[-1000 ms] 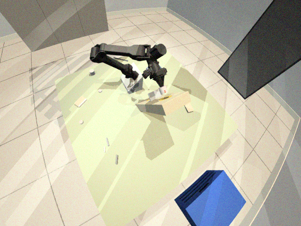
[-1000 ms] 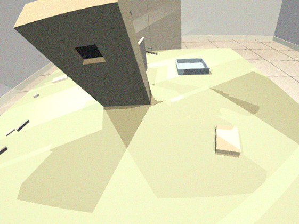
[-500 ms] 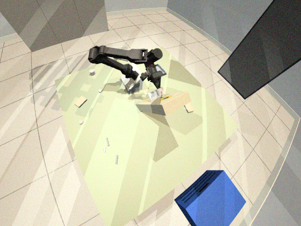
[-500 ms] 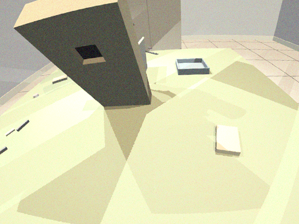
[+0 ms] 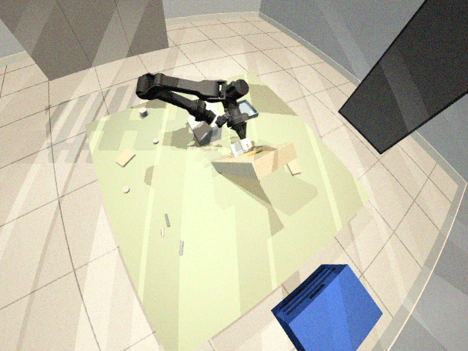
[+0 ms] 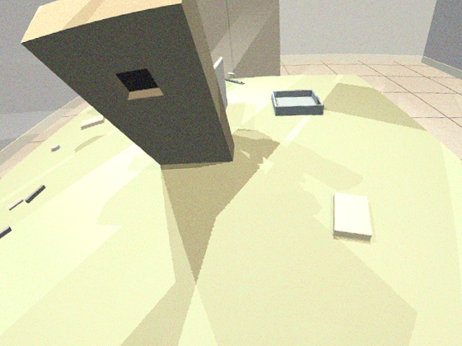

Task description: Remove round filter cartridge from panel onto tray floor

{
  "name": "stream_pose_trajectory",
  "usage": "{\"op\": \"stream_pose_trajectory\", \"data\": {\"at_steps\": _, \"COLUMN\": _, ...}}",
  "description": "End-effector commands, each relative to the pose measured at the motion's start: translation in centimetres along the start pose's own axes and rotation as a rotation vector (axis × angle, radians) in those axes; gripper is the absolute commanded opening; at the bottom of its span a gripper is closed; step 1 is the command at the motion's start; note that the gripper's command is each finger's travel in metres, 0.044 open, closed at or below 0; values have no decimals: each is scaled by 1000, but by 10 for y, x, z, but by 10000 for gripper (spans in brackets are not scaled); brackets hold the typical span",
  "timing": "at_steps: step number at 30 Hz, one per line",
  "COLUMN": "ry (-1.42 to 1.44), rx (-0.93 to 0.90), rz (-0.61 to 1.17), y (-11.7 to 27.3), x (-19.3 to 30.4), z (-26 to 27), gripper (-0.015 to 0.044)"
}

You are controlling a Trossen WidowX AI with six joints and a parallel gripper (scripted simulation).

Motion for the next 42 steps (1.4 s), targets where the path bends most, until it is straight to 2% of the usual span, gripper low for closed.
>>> {"op": "stream_pose_trajectory", "data": {"at_steps": 1, "ry": -3, "rx": -1, "rz": 1, "y": 0, "x": 0, "z": 1, "gripper": 93}}
{"op": "stream_pose_trajectory", "data": {"at_steps": 9, "ry": -10, "rx": -9, "rz": 2, "y": 0, "x": -2, "z": -4, "gripper": 93}}
{"op": "stream_pose_trajectory", "data": {"at_steps": 16, "ry": -11, "rx": -10, "rz": 2, "y": 9, "x": 4, "z": 64, "gripper": 93}}
{"op": "stream_pose_trajectory", "data": {"at_steps": 20, "ry": -11, "rx": -10, "rz": 2, "y": 10, "x": 5, "z": 71, "gripper": 93}}
{"op": "stream_pose_trajectory", "data": {"at_steps": 31, "ry": -27, "rx": -19, "rz": 9, "y": 57, "x": 8, "z": 131, "gripper": 381}}
{"op": "stream_pose_trajectory", "data": {"at_steps": 32, "ry": -7, "rx": -15, "rz": 10, "y": 56, "x": 8, "z": 130, "gripper": 355}}
{"op": "stream_pose_trajectory", "data": {"at_steps": 34, "ry": 151, "rx": 16, "rz": 12, "y": 51, "x": 9, "z": 122, "gripper": 305}}
{"op": "stream_pose_trajectory", "data": {"at_steps": 42, "ry": 1101, "rx": 209, "rz": 130, "y": 25, "x": 8, "z": 73, "gripper": 305}}
Point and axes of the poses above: the point midway between the two fingers, 35 mm back from their tips, its own y axis back along the fingers, its own z axis across the jaws, x = y × z, the point moved 5 cm from there along y, back along the fingers, and after that the axes turned 12 degrees about y, right-handed, at the moved point
